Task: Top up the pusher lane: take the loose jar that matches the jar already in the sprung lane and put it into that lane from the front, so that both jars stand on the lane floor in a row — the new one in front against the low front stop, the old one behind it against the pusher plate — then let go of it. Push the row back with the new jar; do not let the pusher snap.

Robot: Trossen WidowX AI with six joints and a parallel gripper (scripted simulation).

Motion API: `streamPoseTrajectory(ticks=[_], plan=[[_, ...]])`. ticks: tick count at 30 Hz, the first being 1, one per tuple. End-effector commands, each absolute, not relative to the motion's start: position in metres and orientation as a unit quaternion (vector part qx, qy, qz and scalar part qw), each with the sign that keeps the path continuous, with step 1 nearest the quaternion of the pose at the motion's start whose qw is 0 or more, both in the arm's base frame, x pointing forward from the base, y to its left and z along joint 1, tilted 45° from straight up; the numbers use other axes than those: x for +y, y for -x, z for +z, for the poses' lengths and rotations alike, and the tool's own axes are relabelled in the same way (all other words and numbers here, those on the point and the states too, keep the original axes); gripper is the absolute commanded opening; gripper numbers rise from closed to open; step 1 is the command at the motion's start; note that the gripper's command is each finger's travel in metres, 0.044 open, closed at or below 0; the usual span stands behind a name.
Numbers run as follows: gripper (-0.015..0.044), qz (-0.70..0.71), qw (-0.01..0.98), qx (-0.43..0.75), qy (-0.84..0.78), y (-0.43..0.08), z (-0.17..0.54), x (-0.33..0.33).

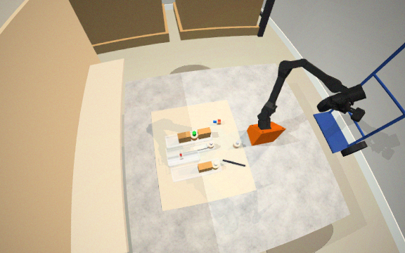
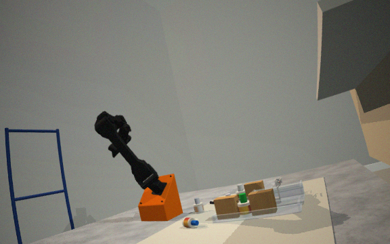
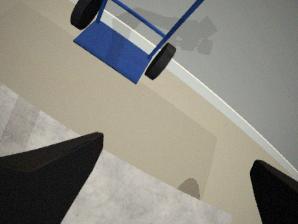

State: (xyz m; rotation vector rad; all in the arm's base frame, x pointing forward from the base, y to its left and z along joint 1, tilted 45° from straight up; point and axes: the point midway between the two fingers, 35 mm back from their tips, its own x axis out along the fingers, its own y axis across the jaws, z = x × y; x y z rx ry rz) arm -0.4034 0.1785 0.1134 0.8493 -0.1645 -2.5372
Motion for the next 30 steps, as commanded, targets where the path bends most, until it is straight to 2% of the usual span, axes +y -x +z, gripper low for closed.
streamPoseTrajectory(ticks=[1, 8, 15, 19, 24, 30], plan=[[0.0440, -0.905, 0.106, -0.158, -0.380, 0.356, 0.084, 0.229], [0.0440, -0.829, -0.092, -0.313, -0.455, 0.263, 0.041, 0.285], [0.0440, -0.689, -0.284, -0.457, -0.487, 0.152, 0.004, 0.306], [0.0440, -0.585, -0.370, -0.540, -0.479, 0.089, -0.012, 0.296], [0.0440, -0.478, -0.442, -0.600, -0.465, 0.036, -0.024, 0.277], [0.0440, -0.268, -0.561, -0.655, -0.430, -0.053, -0.032, 0.228]])
